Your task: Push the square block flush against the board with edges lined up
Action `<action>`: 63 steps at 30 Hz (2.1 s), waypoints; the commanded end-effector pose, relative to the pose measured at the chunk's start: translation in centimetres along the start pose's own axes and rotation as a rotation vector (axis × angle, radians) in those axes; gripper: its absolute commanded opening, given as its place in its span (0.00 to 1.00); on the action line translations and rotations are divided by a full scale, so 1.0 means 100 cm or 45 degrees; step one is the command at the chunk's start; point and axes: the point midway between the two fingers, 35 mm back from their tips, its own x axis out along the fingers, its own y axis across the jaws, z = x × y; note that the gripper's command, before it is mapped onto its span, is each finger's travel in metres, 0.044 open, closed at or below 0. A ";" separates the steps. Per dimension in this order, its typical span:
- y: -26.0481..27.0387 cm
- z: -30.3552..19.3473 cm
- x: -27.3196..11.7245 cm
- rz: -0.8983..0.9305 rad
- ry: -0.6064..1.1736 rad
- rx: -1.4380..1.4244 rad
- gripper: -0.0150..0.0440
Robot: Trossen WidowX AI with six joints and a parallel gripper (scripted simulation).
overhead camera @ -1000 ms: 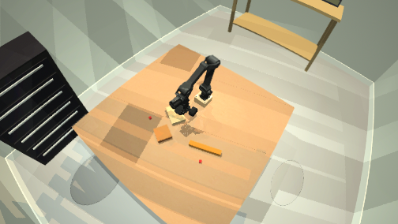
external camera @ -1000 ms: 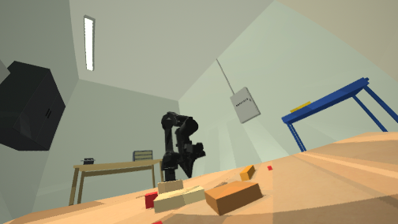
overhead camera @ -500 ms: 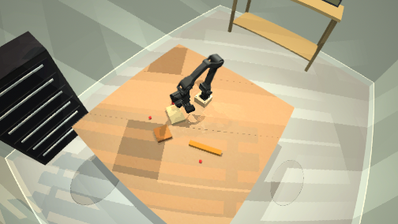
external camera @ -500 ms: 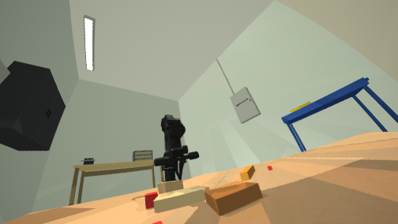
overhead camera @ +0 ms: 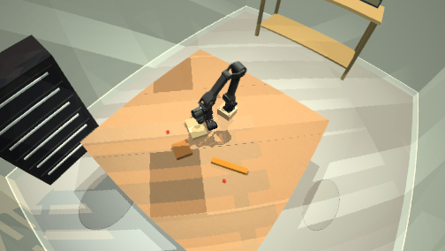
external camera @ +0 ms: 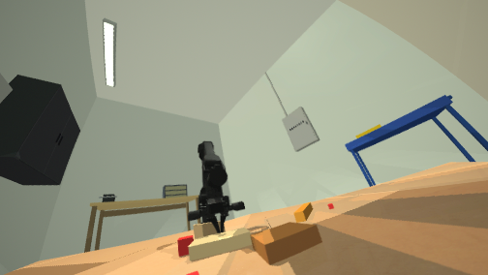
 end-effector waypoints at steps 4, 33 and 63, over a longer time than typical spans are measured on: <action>0.000 0.005 0.004 0.000 -0.016 0.005 0.25; 0.002 0.039 -0.001 0.000 -0.020 0.005 0.25; 0.003 0.073 -0.003 0.000 -0.024 0.004 0.25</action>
